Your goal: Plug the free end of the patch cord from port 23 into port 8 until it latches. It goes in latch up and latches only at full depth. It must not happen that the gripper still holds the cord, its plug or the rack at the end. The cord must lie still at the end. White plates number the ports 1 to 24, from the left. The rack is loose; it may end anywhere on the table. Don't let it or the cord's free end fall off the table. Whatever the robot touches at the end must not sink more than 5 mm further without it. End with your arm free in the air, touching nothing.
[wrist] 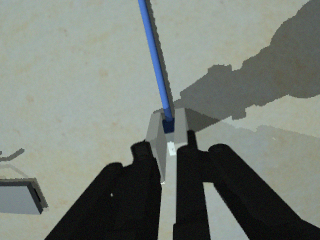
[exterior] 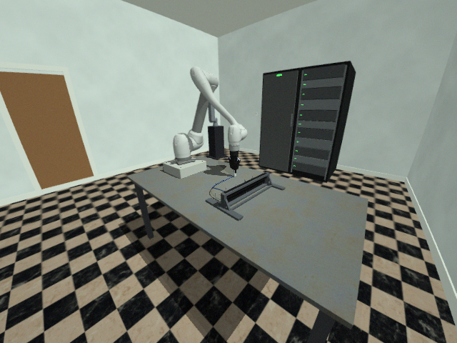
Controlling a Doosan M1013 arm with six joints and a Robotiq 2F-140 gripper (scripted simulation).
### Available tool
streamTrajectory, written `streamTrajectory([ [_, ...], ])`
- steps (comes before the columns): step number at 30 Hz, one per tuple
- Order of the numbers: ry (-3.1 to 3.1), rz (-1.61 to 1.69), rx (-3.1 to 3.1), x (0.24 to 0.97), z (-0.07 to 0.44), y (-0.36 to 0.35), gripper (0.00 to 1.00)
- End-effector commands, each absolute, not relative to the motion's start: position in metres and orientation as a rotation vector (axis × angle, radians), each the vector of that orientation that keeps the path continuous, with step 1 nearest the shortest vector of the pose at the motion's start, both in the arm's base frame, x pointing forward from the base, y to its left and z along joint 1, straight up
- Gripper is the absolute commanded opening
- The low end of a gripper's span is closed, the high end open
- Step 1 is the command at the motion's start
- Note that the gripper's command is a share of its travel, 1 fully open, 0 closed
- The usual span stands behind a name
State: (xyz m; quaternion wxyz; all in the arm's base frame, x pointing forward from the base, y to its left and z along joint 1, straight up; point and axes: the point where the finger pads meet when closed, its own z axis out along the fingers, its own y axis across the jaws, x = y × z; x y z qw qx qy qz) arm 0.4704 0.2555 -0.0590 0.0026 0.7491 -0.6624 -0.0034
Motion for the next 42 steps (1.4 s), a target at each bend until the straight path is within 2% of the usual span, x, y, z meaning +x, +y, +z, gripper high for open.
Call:
streamTrajectory([
  [1,-2.078,-0.011,2.35,0.47,-0.058,0.256,0.0],
  [42,-2.078,-0.011,2.35,0.471,-0.007,0.256,0.0],
])
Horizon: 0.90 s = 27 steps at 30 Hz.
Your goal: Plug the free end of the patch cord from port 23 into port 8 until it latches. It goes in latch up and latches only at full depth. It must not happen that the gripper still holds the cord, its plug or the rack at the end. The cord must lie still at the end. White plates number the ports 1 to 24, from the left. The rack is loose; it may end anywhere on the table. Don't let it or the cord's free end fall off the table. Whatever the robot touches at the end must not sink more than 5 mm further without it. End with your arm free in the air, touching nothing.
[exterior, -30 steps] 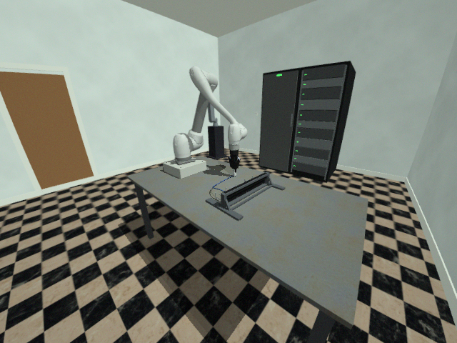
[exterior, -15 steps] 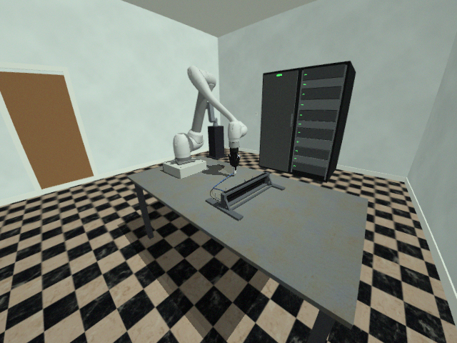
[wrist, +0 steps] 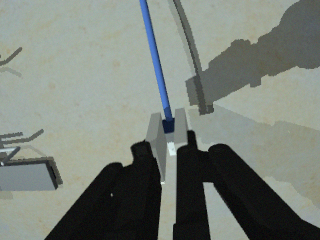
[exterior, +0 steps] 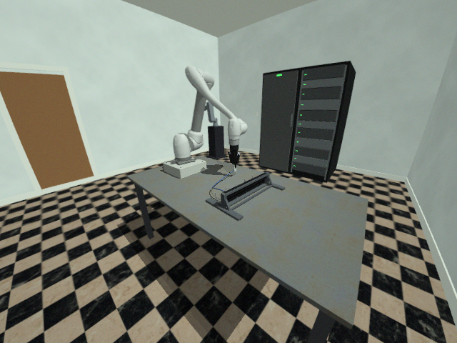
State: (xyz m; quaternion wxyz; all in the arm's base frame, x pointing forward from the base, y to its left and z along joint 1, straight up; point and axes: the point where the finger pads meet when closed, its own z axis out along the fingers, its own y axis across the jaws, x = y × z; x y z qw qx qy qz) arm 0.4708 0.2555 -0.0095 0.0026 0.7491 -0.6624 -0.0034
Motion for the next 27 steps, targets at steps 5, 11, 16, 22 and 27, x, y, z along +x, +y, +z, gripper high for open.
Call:
streamTrajectory([
  [5,-2.078,-0.011,2.35,0.4708,-0.0021,0.2555,0.0],
  [11,-2.078,-0.011,2.35,0.4709,0.0,0.2555,0.0],
  [16,-2.078,-0.011,2.35,0.4709,0.0008,0.2555,0.0],
  [22,-2.078,-0.011,2.35,0.4709,0.0008,0.2555,0.0],
  [27,-2.078,-0.011,2.35,0.4709,0.0008,0.2555,0.0],
])
